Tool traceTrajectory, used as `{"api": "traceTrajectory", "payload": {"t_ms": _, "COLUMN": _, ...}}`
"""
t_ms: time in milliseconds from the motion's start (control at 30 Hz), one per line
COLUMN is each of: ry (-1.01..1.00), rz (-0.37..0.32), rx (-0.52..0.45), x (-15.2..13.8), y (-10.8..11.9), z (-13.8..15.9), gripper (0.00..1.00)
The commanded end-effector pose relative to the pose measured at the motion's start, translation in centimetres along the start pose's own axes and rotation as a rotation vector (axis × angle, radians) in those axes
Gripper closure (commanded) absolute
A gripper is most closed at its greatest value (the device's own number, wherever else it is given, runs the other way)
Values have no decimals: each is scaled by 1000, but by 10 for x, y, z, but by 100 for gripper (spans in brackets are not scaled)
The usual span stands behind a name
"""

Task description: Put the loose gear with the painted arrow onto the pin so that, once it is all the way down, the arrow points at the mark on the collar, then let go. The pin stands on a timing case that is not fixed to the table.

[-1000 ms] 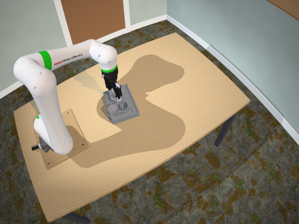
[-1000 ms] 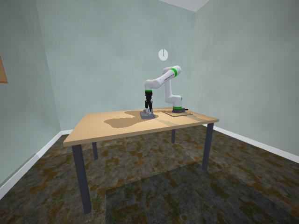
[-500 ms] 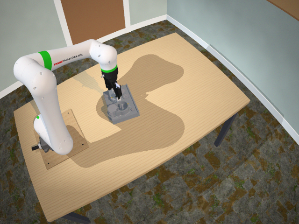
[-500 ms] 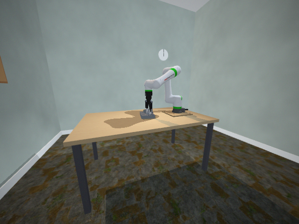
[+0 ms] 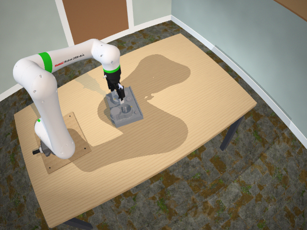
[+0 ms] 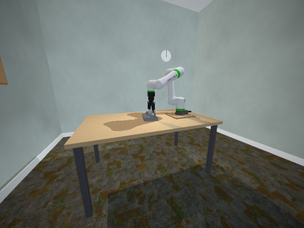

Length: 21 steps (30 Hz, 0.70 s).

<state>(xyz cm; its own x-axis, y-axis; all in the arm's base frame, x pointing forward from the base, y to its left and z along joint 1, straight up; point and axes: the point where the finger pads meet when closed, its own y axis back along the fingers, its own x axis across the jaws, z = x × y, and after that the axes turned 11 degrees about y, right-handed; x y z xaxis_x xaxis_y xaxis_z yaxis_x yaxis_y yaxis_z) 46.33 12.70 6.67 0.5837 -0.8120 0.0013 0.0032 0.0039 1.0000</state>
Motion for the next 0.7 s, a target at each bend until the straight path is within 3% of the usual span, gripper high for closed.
{"api": "traceTrajectory", "payload": {"t_ms": 0, "ry": 0, "rz": 0, "rx": 0, "x": 0, "y": 4, "z": 0, "gripper": 100}}
{"api": "traceTrajectory", "payload": {"t_ms": 667, "ry": 0, "rz": 0, "rx": 0, "x": 0, "y": 44, "z": 0, "gripper": 100}}
